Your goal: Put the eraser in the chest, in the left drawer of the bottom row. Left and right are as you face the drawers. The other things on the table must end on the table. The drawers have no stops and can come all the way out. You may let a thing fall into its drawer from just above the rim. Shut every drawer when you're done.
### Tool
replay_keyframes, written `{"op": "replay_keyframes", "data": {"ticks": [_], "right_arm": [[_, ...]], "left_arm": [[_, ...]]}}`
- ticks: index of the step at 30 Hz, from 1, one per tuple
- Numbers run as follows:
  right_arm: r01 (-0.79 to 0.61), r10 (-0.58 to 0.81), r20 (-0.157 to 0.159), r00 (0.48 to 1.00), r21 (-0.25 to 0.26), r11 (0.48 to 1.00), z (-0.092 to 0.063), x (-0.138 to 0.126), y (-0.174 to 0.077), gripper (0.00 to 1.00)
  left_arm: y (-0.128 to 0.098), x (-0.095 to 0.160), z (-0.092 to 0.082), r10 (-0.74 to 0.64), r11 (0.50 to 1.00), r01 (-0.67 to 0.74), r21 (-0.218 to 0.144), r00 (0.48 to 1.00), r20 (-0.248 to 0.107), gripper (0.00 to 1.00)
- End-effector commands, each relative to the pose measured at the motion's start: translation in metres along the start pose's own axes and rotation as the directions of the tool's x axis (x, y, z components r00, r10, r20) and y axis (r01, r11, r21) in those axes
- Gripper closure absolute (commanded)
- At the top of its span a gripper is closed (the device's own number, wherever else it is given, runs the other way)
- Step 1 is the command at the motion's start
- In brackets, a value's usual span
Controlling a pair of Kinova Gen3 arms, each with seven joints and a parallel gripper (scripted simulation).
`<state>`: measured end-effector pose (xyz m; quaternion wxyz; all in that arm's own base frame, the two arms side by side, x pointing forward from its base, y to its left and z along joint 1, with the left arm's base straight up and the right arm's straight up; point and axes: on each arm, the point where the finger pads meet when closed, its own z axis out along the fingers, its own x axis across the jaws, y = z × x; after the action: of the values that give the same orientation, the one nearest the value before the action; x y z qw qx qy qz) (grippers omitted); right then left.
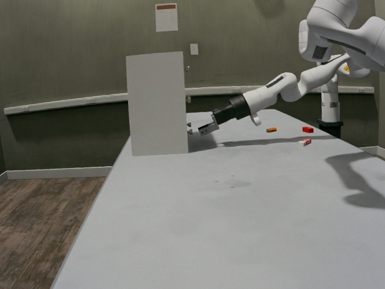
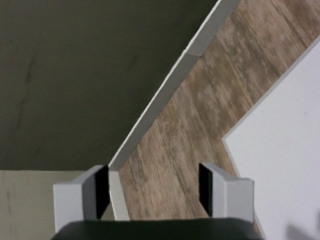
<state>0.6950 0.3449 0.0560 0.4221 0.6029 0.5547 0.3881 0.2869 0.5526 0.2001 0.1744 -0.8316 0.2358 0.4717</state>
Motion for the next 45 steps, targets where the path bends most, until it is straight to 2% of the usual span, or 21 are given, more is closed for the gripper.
{"op": "replay_keyframes", "data": {"ticks": [1,12,34,45], "right_arm": [[-0.001,0.001,0.0,1.0,-0.001,1.0,0.0,0.0,0.002,0.33],[-0.001,0.001,0.0,1.0,-0.001,1.0,0.002,0.0,0.002,0.33],[-0.001,0.001,0.0,1.0,-0.002,1.0,0.029,0.0,0.012,0.33],[-0.001,0.001,0.0,1.0,-0.002,1.0,0.033,0.0,0.014,0.33]], "left_arm": [[0.0,-0.001,-0.001,-0.002,1.0,0.002,0.001,1.0,0.0,0.0],[0.0,-0.001,-0.001,-0.002,1.0,0.002,0.001,1.0,0.0,0.0],[0.0,-0.001,-0.001,-0.002,1.0,0.002,0.001,1.0,0.0,0.0],[0.0,-0.001,-0.001,-0.002,1.0,0.002,0.001,1.0,0.0,0.0]]}}
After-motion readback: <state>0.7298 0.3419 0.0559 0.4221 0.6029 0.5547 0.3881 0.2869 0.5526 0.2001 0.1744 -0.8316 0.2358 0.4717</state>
